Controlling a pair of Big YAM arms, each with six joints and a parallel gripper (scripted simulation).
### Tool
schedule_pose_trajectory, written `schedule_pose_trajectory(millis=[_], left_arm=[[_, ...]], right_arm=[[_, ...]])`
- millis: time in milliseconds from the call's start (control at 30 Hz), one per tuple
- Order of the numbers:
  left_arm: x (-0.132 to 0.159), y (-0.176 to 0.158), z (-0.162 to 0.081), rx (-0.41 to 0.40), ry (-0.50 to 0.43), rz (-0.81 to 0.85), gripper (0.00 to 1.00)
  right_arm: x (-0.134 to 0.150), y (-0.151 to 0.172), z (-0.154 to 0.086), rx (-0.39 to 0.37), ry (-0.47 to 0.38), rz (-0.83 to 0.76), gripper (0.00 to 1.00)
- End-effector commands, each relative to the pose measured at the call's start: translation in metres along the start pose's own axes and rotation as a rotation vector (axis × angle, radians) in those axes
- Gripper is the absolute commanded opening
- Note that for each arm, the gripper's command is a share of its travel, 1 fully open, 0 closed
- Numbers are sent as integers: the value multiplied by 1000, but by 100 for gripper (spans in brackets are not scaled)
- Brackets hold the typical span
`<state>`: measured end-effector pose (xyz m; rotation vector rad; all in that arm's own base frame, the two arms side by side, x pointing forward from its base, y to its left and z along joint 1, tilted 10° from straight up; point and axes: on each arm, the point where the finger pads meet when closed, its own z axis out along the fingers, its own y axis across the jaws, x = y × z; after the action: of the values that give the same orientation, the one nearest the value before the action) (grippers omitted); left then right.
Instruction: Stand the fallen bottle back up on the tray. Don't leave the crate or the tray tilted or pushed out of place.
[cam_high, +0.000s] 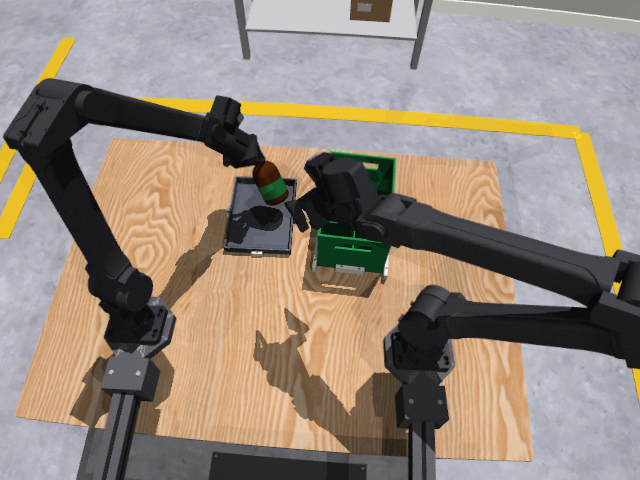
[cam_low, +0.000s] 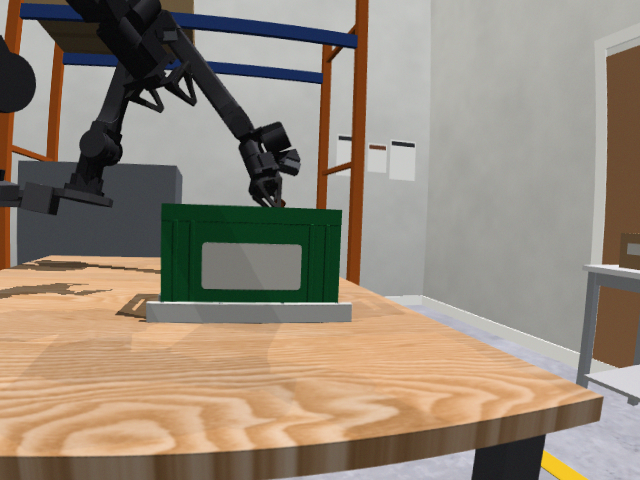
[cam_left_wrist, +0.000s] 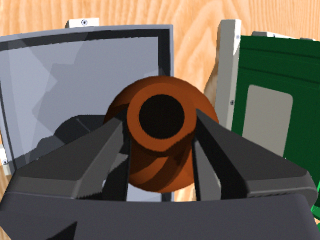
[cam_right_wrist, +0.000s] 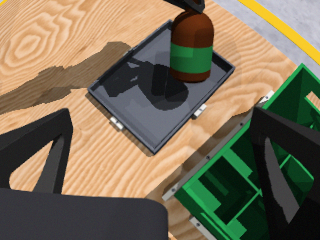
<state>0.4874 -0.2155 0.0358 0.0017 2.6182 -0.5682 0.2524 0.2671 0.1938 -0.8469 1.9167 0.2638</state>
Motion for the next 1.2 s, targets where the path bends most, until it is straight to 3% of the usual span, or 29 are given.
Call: schedule_pose_trajectory(millis=[0,200,267,300,533,600,700,867,900,1033,1167], left_arm=[[-6,-29,-13,44,-119,235,24],[14,-45,-12,-9,-258,463,24],[14,-45,-12,-9,-258,463,24],[19,-47,-11,-20,-281,500,24],[41,-54,-22,-95,-411,659,24],[52,-18,-14,-159,-359,649,24],[67,7,-6,-191,-306,638,24],[58,-3,-10,-176,-333,621,24],[52,-8,-18,-167,-365,619,24],[72,-5,-22,-164,-344,629,24],[65,0,-16,-175,-348,632,24]], right_arm=[[-50,-1,-19,-5,-74,30,100],[-47,-1,-21,-4,-56,24,100],[-47,-1,-21,-4,-56,24,100],[-63,-2,-24,-2,-89,34,100],[-63,-3,-25,-2,-89,34,100],[-63,-3,-25,-2,-89,34,100],[-63,-3,-25,-2,-89,34,100],[-63,-3,-25,-2,-89,34,100],[-45,-4,-20,5,-59,20,100],[-45,-4,-20,5,-59,20,100],[-45,-4,-20,5,-59,20,100]])
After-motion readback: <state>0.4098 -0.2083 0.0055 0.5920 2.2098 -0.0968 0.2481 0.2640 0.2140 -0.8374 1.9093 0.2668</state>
